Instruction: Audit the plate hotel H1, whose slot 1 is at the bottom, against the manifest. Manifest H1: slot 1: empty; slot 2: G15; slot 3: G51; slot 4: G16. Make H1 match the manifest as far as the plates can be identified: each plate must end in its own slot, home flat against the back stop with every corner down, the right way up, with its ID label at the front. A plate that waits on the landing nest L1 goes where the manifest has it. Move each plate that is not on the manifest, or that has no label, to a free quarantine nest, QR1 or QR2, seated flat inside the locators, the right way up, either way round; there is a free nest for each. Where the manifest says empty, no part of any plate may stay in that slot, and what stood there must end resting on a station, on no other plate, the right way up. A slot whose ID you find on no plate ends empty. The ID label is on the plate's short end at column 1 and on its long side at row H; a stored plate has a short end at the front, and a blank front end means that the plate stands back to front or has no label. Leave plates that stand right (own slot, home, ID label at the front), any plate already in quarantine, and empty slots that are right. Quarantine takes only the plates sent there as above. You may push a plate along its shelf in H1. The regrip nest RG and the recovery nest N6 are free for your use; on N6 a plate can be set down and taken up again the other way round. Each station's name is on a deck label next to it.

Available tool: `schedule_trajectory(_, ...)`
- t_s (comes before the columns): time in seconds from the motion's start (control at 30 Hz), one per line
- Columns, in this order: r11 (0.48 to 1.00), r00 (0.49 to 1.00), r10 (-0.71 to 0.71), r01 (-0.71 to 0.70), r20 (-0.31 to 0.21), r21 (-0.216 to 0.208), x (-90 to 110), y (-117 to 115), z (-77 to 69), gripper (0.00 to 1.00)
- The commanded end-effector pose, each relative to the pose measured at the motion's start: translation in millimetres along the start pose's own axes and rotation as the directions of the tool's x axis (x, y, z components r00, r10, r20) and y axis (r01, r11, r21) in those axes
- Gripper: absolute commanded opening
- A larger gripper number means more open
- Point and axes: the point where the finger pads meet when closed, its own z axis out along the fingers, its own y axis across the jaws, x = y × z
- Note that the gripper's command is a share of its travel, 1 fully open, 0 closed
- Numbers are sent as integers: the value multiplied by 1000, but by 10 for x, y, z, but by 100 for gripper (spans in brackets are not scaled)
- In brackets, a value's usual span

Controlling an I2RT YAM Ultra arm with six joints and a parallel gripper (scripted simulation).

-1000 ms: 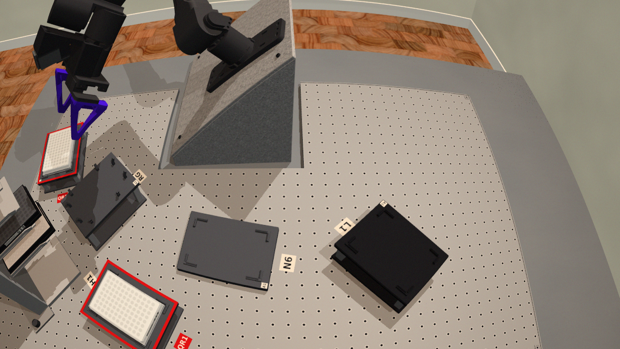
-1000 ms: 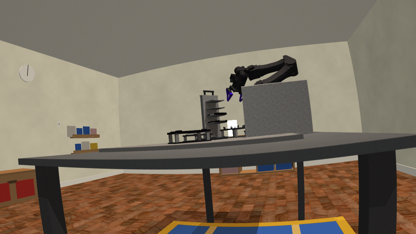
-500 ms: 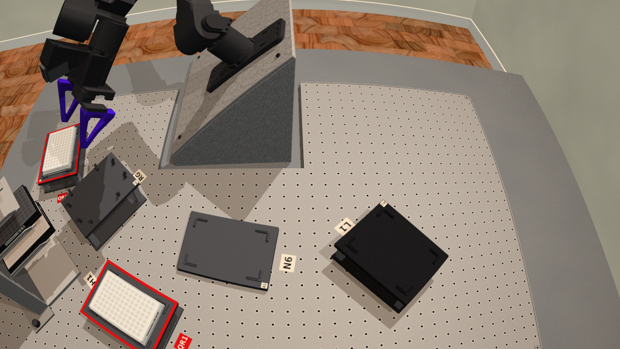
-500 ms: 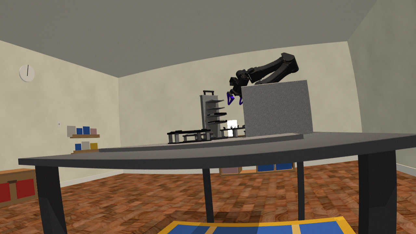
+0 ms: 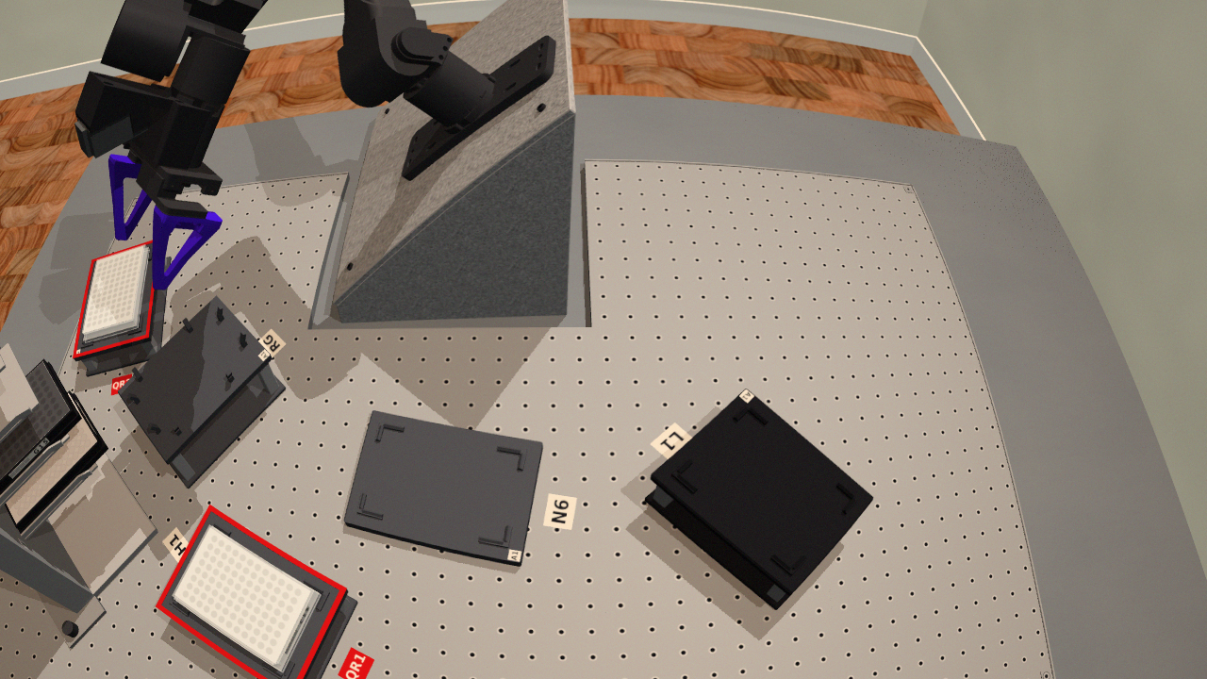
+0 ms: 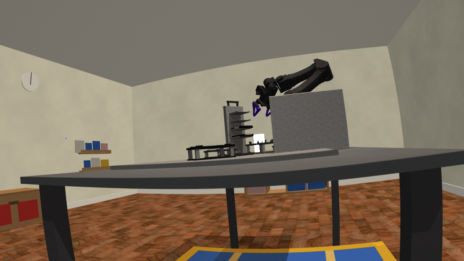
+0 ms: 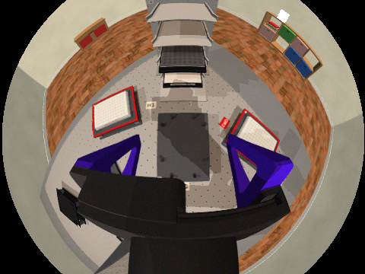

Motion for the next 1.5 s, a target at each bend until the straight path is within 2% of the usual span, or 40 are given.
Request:
schedule_trajectory(0.0,1000,1000,3,-3,7,-4,-25,1,-4,100)
schedule_trajectory(0.47,1000,1000,3,-3,8,-4,-2,0,20,100)
schedule_trajectory(0.93,1000,1000,2,-2,9,-3,324,0,351,100)
schedule_trajectory(1.13,1000,1000,2,-2,9,-3,324,0,351,100)
schedule_trajectory(1.47,1000,1000,2,-2,9,-3,229,1,445,100)
